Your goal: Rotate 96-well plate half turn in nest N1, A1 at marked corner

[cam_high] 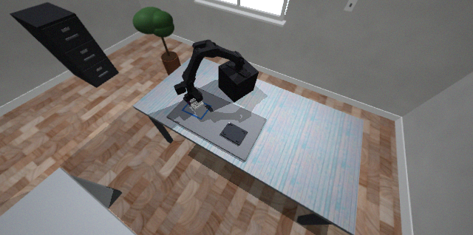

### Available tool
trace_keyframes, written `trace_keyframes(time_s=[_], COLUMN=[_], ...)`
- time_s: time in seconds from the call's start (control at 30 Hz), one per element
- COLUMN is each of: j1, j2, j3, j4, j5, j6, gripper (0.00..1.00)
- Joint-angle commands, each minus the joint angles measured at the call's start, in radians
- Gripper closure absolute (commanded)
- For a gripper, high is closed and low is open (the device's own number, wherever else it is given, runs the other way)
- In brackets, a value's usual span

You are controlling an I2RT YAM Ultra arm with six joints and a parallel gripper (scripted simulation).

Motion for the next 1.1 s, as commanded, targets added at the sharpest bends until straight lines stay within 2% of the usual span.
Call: trace_keyframes(time_s=[0.0, 0.47, 0.7, 1.07], j1=[-0.001, -0.001, -0.002, -0.001], j2=[-0.009, -0.009, -0.009, -0.009], j3=[0.005, 0.005, 0.005, 0.005], j4=[-0.016, -0.016, -0.016, -0.016], j5=[-0.003, -0.003, -0.003, -0.003], j6=[-0.005, -0.005, 0.228, 0.231], gripper=[1.00, 1.00, 1.00, 1.00])
